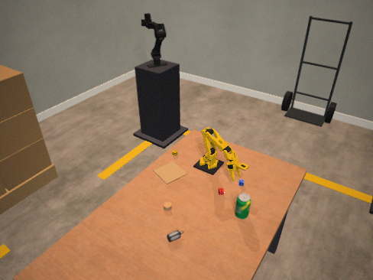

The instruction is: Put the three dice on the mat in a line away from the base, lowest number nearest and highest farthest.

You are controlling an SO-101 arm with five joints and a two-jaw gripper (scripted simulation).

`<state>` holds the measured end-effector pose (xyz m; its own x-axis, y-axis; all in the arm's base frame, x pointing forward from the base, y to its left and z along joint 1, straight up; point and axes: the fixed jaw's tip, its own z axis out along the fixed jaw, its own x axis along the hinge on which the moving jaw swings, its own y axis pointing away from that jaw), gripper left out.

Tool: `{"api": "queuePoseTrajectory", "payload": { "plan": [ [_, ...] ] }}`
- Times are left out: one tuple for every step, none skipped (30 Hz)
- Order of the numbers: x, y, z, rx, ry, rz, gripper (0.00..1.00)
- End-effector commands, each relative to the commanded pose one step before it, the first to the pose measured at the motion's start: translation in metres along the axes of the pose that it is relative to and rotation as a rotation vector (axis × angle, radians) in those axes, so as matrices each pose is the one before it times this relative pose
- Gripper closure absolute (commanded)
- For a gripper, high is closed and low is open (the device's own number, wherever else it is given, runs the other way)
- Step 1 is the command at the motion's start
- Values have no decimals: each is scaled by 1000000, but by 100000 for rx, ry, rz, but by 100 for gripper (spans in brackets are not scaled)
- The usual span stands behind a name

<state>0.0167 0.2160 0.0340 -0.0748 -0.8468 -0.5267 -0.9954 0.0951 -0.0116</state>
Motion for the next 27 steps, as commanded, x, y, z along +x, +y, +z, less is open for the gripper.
{"api": "queuePoseTrajectory", "payload": {
  "plan": [
    [-2738, 1710, 737, -467, -986, 440, 69],
    [0, 0, 0, 0, 0, 0, 69],
    [0, 0, 0, 0, 0, 0, 69],
    [0, 0, 0, 0, 0, 0, 69],
    [0, 0, 0, 0, 0, 0, 69],
    [0, 0, 0, 0, 0, 0, 69],
    [0, 0, 0, 0, 0, 0, 69],
    [0, 0, 0, 0, 0, 0, 69],
    [0, 0, 0, 0, 0, 0, 69],
    [0, 0, 0, 0, 0, 0, 69],
    [0, 0, 0, 0, 0, 0, 69],
    [0, 0, 0, 0, 0, 0, 69],
    [225, -30, 163, 6, 165, 761, 69],
    [0, 0, 0, 0, 0, 0, 69],
    [0, 0, 0, 0, 0, 0, 69],
    [0, 0, 0, 0, 0, 0, 69],
    [0, 0, 0, 0, 0, 0, 69],
    [0, 0, 0, 0, 0, 0, 69],
    [0, 0, 0, 0, 0, 0, 69],
    [0, 0, 0, 0, 0, 0, 69],
    [0, 0, 0, 0, 0, 0, 69],
    [0, 0, 0, 0, 0, 0, 69],
    [0, 0, 0, 0, 0, 0, 69],
    [0, 0, 0, 0, 0, 0, 69],
    [0, 0, 0, 0, 0, 0, 69],
    [0, 0, 0, 0, 0, 0, 69],
    [0, 0, 0, 0, 0, 0, 69]
  ]
}}
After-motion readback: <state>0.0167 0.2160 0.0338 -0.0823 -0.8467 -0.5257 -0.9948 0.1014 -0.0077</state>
